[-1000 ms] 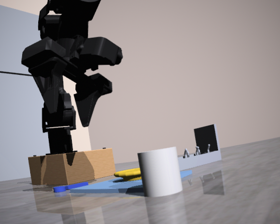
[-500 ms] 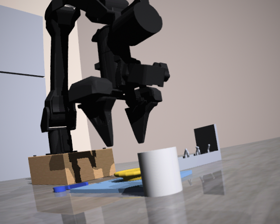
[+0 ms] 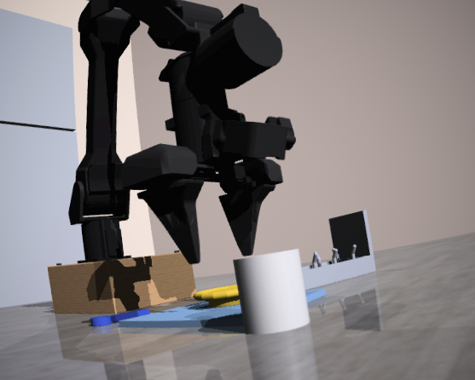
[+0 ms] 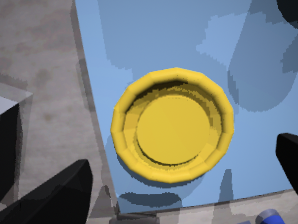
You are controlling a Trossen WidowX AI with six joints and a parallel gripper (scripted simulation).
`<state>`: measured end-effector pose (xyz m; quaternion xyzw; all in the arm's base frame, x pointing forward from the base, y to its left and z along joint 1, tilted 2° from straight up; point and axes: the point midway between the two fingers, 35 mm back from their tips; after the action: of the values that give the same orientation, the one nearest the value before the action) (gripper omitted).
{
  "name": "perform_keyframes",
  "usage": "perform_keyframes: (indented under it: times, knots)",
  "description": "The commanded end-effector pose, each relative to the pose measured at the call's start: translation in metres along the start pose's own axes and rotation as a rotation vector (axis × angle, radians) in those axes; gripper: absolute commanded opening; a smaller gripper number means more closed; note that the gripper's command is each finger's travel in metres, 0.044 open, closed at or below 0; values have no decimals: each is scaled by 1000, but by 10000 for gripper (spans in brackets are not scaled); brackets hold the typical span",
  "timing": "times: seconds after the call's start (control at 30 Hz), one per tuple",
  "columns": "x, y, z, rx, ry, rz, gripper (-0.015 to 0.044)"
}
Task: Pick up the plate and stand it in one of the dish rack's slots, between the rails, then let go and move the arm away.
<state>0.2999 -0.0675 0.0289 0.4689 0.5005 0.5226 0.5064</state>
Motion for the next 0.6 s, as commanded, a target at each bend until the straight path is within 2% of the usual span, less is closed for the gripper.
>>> perform_keyframes:
  times: [0.0, 0.57]
  knots:
    - [1, -8, -1, 4, -5, 6, 400]
    - [2, -36, -2, 4, -5, 6, 400]
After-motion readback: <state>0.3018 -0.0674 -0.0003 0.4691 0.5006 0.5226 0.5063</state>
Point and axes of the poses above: the point midway between the two fingers, 35 mm back from their tips, its own y axis back along the fingers, its own x axis across the jaws, z = x × y
